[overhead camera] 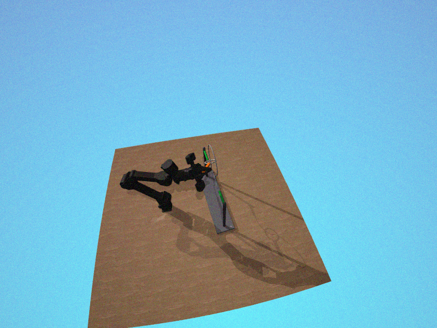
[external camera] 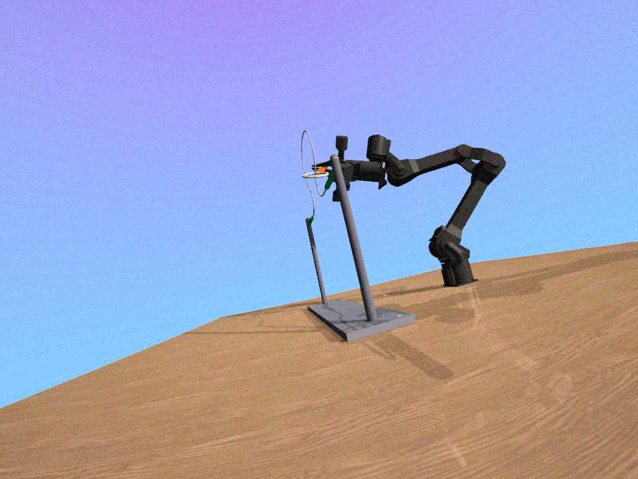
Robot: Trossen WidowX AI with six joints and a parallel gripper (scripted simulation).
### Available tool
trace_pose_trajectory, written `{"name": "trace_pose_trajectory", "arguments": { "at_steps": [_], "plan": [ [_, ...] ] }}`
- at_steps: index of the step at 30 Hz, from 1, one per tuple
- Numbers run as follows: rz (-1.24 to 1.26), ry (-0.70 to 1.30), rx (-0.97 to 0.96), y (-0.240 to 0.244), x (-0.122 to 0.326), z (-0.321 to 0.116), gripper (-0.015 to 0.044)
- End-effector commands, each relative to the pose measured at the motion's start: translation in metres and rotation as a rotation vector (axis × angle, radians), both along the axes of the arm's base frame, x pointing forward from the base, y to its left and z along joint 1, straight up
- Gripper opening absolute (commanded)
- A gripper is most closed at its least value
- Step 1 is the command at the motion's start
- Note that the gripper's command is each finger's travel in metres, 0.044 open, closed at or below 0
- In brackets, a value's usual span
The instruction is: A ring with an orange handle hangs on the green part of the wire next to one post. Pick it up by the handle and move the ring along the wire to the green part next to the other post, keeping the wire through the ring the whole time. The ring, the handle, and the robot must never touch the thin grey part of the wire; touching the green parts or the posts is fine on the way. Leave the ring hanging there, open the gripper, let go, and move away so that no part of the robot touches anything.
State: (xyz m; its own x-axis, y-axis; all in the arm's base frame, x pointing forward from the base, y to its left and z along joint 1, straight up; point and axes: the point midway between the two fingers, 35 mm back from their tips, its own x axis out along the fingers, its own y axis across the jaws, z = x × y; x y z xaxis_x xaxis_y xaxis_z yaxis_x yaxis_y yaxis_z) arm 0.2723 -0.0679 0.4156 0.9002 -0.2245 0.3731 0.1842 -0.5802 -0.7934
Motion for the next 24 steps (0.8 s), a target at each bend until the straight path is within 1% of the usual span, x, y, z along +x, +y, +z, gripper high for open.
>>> {"name": "trace_pose_trajectory", "arguments": {
  "at_steps": [1, 6, 24],
  "plan": [
    [-0.021, -0.011, 0.045, -0.003, -0.003, -0.008, -0.0150],
    [-0.066, -0.023, 0.163, -0.011, -0.008, -0.027, -0.0150],
    [-0.070, 0.036, 0.587, -0.026, -0.006, -0.093, -0.0150]
  ]
}}
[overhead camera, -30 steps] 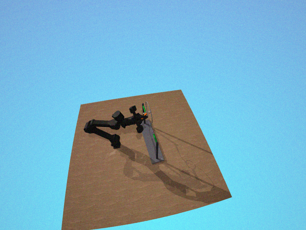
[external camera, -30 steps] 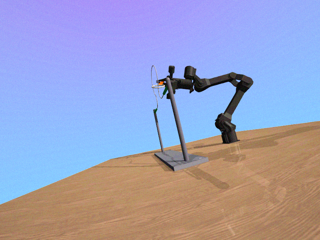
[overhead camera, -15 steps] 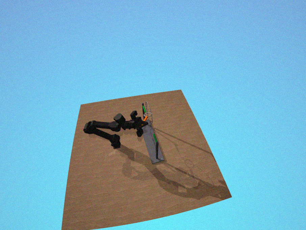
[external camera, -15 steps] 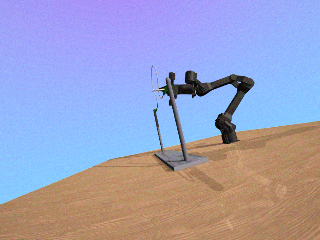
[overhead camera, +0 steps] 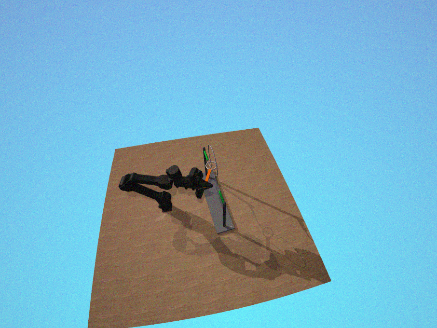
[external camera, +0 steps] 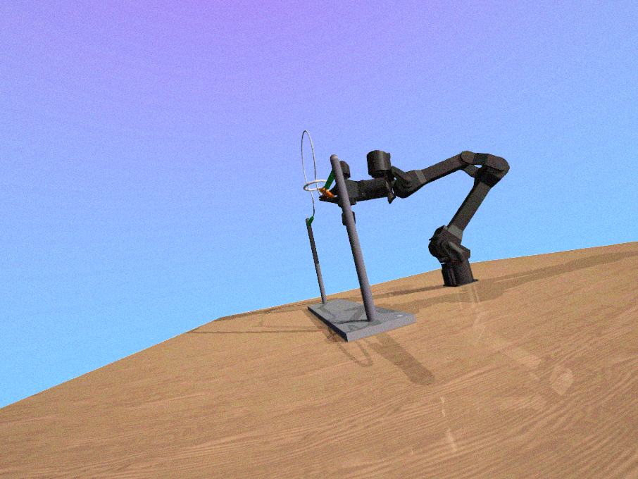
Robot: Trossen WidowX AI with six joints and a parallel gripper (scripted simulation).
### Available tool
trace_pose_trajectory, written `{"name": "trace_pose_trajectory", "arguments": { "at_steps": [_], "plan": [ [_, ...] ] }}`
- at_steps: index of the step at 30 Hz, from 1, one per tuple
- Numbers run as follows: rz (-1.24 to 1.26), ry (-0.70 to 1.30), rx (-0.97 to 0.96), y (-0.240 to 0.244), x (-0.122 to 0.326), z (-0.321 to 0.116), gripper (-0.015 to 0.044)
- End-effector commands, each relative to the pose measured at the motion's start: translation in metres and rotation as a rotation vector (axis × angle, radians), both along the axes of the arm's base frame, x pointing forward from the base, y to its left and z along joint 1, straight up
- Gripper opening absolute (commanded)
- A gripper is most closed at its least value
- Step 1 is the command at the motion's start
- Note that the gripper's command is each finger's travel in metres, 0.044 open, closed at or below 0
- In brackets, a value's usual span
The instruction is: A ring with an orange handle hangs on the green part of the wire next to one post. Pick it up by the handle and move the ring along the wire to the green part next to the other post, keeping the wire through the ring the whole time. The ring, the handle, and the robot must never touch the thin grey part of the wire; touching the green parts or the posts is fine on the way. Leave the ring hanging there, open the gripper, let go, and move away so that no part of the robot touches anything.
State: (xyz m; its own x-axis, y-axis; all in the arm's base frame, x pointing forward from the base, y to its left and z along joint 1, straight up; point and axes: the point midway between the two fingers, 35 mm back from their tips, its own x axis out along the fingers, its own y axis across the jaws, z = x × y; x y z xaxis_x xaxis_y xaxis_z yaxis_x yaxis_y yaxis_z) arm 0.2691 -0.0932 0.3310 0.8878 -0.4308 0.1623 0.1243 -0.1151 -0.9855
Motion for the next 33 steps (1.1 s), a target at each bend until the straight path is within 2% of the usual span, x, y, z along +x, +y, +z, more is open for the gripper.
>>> {"name": "trace_pose_trajectory", "arguments": {
  "at_steps": [1, 17, 33],
  "plan": [
    [-0.004, -0.001, 0.089, -0.001, -0.002, -0.013, -0.0150],
    [0.000, 0.044, 0.489, 0.013, -0.003, -0.074, -0.0150],
    [0.005, 0.088, 0.889, 0.050, -0.006, -0.126, -0.0150]
  ]
}}
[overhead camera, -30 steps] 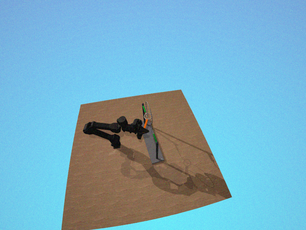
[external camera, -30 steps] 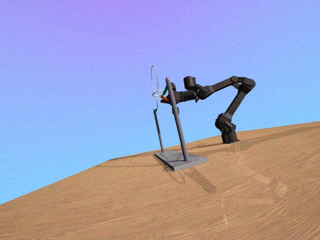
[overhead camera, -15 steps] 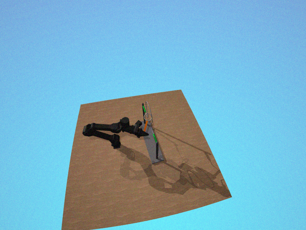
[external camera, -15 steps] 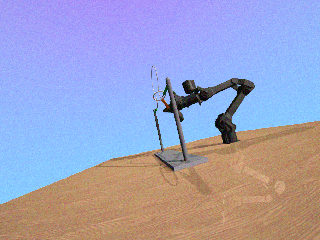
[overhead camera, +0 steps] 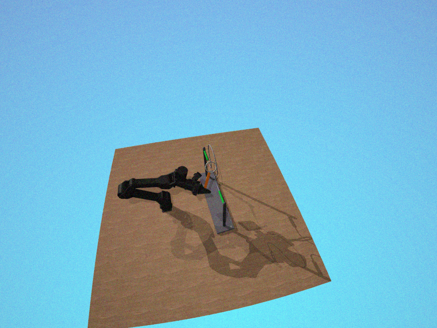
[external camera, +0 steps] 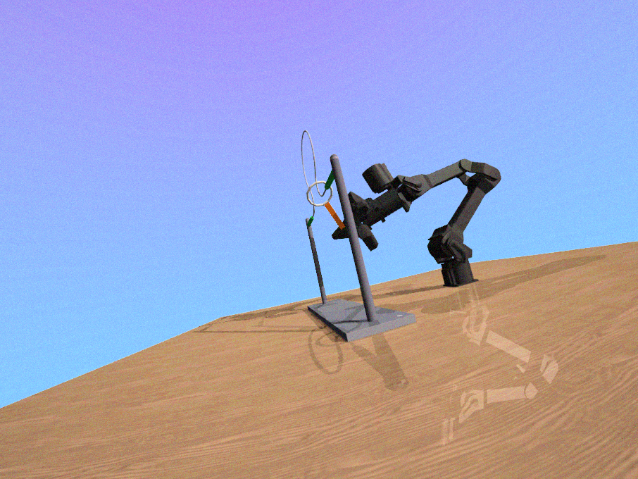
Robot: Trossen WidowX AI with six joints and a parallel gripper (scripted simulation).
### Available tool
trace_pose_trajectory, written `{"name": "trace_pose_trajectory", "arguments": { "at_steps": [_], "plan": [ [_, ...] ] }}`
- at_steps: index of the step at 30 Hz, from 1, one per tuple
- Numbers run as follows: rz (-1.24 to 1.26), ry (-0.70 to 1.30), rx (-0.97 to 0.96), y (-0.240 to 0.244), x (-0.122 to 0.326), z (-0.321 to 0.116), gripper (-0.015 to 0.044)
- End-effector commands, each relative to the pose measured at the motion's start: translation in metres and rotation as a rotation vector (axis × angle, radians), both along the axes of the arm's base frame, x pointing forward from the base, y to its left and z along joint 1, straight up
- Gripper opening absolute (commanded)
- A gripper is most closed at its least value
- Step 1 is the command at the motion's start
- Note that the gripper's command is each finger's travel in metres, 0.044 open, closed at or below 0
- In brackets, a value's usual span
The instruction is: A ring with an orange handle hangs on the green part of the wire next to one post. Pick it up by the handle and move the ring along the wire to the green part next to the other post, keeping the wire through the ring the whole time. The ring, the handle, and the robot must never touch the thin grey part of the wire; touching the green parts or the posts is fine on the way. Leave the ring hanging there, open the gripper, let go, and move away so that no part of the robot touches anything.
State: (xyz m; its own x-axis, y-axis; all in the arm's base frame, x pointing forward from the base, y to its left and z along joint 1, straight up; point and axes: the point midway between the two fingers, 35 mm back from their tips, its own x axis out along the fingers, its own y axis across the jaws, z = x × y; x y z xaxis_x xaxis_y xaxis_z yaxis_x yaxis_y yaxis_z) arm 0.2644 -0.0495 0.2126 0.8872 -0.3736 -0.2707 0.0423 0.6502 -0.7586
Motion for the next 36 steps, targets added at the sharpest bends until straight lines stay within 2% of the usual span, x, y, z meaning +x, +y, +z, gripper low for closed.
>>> {"name": "trace_pose_trajectory", "arguments": {
  "at_steps": [1, 21, 36],
  "plan": [
    [0.000, 0.001, 0.086, 0.008, -0.001, -0.010, -0.0150],
    [0.048, -0.018, 0.541, 0.072, 0.003, -0.049, -0.0150],
    [0.045, -0.001, 0.751, 0.112, -0.002, -0.055, -0.0150]
  ]
}}
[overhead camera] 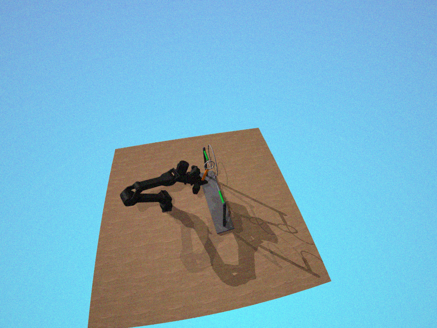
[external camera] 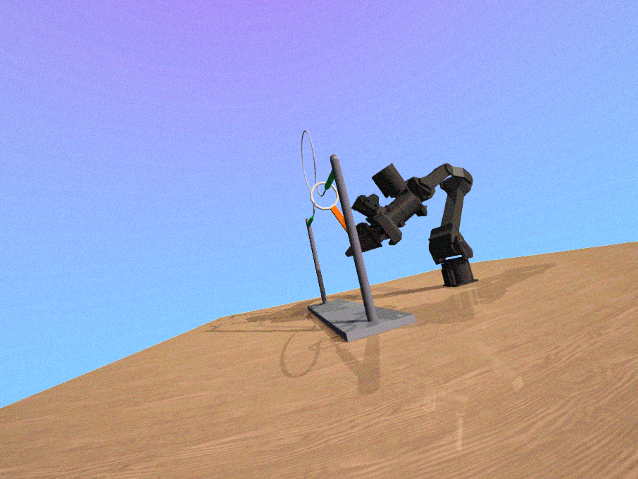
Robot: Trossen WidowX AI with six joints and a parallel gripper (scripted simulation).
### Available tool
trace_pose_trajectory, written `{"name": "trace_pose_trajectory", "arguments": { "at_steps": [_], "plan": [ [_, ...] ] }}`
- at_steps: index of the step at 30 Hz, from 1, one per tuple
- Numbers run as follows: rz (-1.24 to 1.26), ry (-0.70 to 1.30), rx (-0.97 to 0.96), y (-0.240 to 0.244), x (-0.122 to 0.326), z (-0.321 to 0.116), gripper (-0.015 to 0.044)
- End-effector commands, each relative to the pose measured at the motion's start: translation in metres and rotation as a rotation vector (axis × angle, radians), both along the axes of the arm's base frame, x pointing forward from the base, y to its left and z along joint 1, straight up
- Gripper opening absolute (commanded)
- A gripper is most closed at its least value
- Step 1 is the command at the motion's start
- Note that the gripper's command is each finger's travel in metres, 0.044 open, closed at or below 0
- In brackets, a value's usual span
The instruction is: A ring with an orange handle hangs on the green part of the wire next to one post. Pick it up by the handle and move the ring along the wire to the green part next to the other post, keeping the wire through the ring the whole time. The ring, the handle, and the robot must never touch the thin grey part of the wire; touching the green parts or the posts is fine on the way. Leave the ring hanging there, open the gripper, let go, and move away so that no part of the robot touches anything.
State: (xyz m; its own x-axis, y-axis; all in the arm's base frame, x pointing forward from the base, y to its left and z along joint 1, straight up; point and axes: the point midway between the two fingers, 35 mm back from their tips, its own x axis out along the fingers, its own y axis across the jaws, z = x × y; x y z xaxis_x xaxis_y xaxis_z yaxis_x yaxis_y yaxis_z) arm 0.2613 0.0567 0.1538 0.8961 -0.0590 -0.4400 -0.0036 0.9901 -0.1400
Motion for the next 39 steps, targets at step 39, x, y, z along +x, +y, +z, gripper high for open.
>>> {"name": "trace_pose_trajectory", "arguments": {
  "at_steps": [39],
  "plan": [
    [-0.007, -0.001, 0.102, 0.054, -0.004, 0.003, -0.0150]
  ]
}}
